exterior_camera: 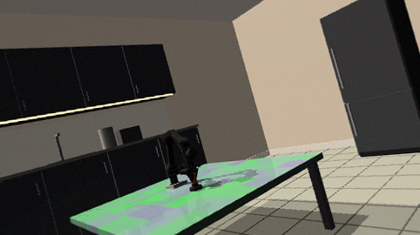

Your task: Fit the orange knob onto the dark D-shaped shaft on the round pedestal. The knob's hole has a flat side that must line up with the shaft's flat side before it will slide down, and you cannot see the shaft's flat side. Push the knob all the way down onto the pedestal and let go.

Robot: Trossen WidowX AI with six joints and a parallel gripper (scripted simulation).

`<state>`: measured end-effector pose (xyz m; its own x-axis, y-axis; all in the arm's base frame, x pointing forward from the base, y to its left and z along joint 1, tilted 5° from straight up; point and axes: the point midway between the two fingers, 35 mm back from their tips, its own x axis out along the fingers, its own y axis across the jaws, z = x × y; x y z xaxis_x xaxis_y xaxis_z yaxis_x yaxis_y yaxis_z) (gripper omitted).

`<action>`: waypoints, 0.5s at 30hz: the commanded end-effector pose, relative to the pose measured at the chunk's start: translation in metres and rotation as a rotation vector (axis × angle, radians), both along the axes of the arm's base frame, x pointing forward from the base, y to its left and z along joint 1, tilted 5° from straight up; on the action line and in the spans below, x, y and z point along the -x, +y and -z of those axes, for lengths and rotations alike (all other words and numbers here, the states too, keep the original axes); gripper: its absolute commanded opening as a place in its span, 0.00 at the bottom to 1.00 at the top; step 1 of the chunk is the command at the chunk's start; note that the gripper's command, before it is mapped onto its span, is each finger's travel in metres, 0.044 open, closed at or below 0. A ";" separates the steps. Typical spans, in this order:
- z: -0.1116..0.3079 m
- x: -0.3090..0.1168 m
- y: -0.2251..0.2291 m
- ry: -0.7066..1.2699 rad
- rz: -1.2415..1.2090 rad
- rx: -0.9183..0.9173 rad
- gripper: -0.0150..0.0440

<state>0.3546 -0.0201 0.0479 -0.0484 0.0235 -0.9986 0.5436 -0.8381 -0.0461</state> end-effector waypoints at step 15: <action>0.000 0.000 0.000 -0.001 -0.005 0.000 0.88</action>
<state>0.3546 -0.0202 0.0479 -0.0481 0.0231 -0.9986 0.5447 -0.8374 -0.0456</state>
